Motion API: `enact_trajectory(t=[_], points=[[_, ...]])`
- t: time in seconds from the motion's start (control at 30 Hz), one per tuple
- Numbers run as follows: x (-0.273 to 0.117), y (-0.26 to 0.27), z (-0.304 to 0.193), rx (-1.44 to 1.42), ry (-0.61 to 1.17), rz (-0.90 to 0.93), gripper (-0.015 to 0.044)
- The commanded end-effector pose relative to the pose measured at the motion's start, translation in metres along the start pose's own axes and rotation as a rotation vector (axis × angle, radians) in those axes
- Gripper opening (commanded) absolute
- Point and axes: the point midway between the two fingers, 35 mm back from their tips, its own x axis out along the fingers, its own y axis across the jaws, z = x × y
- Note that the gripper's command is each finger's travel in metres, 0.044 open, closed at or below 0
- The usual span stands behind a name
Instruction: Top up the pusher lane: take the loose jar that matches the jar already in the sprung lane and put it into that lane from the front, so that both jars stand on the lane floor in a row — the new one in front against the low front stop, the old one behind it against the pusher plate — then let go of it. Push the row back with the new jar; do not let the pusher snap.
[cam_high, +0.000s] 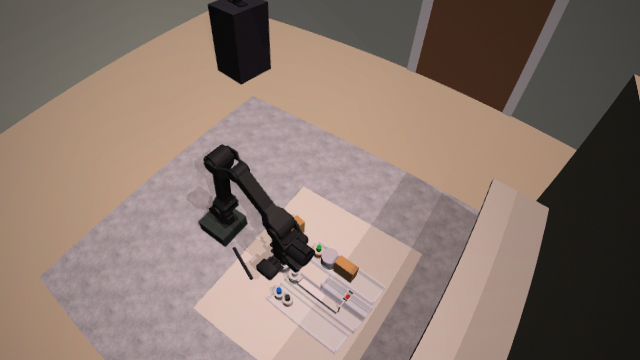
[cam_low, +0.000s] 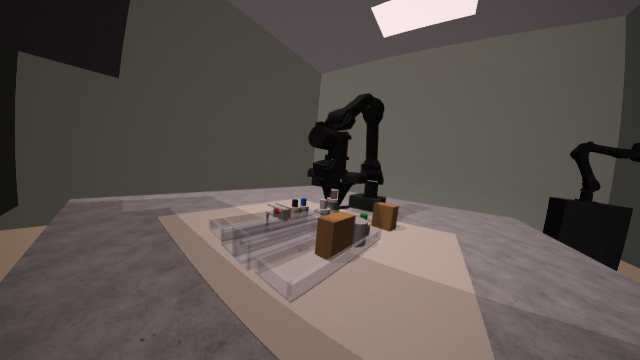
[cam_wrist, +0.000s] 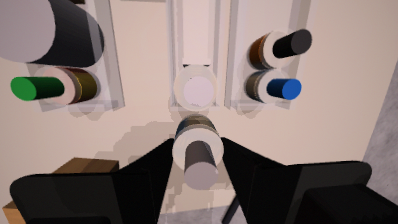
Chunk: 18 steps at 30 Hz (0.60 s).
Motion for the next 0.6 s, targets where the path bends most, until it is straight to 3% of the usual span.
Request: enact_trajectory(t=[0.0, 0.57], points=[[0.0011, 0.0002, 0.0007, -0.004, -0.004, 0.002, 0.0000], [0.0009, 0.0002, 0.0063, -0.004, -0.005, 0.002, 0.0000]])
